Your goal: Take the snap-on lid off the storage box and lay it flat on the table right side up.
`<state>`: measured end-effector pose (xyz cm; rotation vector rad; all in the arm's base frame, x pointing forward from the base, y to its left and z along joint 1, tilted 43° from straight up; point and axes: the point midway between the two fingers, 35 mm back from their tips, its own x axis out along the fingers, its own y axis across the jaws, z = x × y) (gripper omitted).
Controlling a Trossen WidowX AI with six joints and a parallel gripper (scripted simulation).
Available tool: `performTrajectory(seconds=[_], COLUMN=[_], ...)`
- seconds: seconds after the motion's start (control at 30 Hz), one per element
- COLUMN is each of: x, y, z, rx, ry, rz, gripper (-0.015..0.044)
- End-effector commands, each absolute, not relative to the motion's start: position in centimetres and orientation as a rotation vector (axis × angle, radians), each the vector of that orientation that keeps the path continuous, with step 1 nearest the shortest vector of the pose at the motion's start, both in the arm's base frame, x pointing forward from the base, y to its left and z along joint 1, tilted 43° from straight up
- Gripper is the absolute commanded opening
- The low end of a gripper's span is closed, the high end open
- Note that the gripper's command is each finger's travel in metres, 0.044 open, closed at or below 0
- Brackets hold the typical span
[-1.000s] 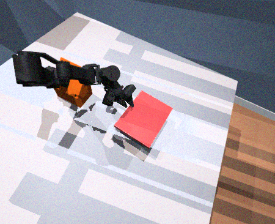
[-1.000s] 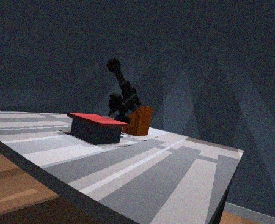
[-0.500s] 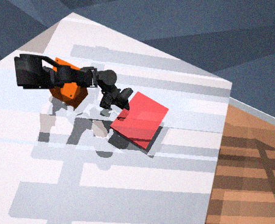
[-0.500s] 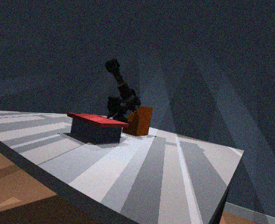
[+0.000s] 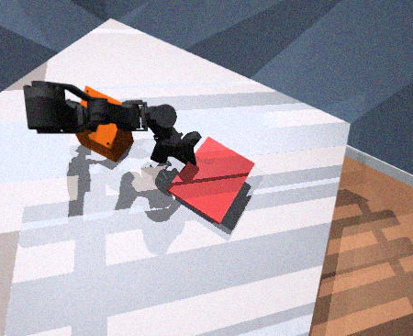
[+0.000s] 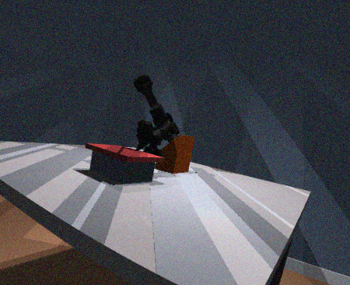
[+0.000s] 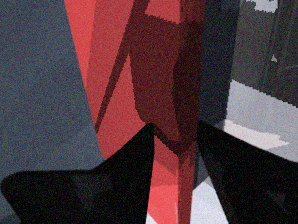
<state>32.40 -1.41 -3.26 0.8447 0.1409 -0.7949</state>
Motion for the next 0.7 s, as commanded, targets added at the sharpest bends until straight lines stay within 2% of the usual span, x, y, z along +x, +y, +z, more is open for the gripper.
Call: performTrajectory(seconds=[0.0, 0.67], x=[32.40, 32.31], y=[-1.33, -1.04], z=[-3.18, -2.89], rx=[0.845, 0.846], ry=[0.141, 0.141], rz=[-0.795, -0.795], gripper=[0.0000, 0.0000])
